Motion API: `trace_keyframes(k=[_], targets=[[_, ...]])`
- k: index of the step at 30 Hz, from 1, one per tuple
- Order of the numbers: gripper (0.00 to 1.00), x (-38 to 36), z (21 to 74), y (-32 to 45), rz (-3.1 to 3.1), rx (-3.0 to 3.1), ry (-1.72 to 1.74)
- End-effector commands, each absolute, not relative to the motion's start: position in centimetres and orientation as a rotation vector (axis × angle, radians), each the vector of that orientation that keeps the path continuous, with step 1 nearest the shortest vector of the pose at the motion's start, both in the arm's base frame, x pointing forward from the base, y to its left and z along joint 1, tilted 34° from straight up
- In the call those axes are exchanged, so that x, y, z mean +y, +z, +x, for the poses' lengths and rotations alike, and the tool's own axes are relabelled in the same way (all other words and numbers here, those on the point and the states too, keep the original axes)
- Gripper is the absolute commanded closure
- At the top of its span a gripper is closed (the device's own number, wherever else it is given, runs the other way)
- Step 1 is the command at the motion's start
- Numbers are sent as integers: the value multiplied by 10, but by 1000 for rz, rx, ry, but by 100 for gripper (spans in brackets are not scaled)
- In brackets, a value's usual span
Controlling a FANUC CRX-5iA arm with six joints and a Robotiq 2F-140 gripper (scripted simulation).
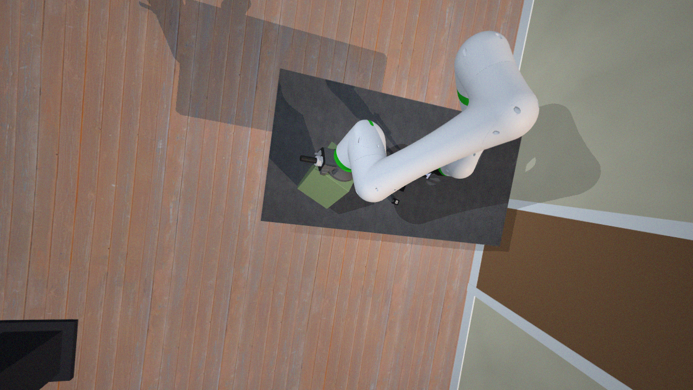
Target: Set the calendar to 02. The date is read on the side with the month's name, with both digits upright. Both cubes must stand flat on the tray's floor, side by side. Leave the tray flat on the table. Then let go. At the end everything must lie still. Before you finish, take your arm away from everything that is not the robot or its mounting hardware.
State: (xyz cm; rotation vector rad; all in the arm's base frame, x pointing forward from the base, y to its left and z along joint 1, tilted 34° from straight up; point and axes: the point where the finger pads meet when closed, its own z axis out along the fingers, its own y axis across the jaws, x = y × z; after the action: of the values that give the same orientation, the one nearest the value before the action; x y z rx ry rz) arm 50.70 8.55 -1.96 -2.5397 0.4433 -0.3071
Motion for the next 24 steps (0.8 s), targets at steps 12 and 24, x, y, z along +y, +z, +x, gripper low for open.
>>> trace_keyframes(k=[12, 24], targets=[[71, 93, 512, -33, -2540, 444, -308], [71, 100, 517, -46, -2540, 444, -308]])
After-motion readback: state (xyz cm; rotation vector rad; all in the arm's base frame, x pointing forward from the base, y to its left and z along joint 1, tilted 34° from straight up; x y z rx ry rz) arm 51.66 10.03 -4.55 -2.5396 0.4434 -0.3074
